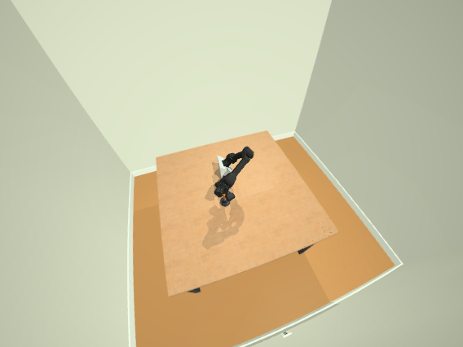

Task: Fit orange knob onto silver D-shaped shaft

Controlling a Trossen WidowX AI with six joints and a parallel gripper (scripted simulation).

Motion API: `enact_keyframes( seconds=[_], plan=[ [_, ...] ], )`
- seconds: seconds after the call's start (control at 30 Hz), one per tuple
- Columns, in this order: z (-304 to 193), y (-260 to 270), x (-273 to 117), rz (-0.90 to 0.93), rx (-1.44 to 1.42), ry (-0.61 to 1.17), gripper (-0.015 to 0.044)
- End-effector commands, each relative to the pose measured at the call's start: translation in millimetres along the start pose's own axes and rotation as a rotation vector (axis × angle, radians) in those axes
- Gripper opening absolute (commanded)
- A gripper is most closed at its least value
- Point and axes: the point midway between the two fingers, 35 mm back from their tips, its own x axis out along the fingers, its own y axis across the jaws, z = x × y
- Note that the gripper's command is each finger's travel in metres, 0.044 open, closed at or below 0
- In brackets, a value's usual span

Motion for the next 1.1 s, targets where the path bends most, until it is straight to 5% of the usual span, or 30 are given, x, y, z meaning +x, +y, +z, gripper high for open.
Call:
enact_keyframes(
  seconds=[0.0, 1.07],
  plan=[
    [5.7, -3.5, 1.6, -0.001, -0.005, -0.005, 0.0],
    [5.9, -3.0, 27.0, -0.001, -0.004, -0.004, 0.0]
  ],
)
